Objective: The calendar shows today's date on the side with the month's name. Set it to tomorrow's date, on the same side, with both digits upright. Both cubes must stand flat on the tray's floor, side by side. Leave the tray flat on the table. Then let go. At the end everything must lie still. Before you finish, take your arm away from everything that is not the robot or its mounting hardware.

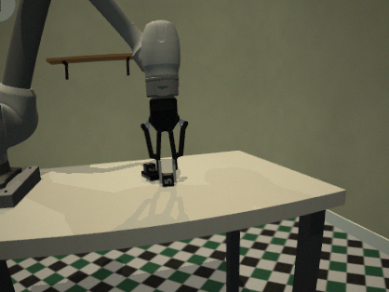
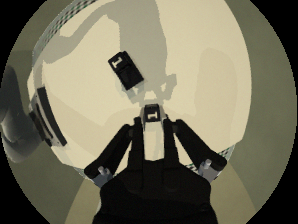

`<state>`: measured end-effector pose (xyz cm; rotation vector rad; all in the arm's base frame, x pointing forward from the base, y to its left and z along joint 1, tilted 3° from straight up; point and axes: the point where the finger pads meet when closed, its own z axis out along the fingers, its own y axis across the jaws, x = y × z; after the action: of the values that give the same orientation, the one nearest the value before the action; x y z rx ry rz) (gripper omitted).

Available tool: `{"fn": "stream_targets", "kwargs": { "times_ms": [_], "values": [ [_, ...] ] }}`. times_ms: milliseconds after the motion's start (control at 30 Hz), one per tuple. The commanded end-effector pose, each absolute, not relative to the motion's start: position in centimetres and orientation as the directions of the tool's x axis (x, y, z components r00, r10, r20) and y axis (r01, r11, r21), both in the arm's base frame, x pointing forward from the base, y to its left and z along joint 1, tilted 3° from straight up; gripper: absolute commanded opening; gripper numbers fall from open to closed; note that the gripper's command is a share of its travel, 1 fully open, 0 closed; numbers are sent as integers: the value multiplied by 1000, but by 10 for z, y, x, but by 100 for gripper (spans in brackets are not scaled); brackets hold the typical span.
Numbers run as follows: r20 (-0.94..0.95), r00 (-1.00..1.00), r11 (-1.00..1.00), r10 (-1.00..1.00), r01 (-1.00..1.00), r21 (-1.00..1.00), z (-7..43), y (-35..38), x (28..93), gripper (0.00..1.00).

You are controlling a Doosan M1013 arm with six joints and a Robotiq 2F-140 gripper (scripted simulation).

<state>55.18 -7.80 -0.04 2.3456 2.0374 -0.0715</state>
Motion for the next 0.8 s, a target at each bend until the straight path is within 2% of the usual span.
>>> {"fn": "stream_targets", "kwargs": {
  "times_ms": [0, 567, 767],
  "values": [
    [-57, 140, -140, 989, 990, -5, 0, -78, 552, 17],
    [-57, 140, -140, 989, 990, -5, 0, -78, 552, 17],
    [-57, 140, -140, 989, 990, -5, 0, -78, 552, 22]
  ]
}}
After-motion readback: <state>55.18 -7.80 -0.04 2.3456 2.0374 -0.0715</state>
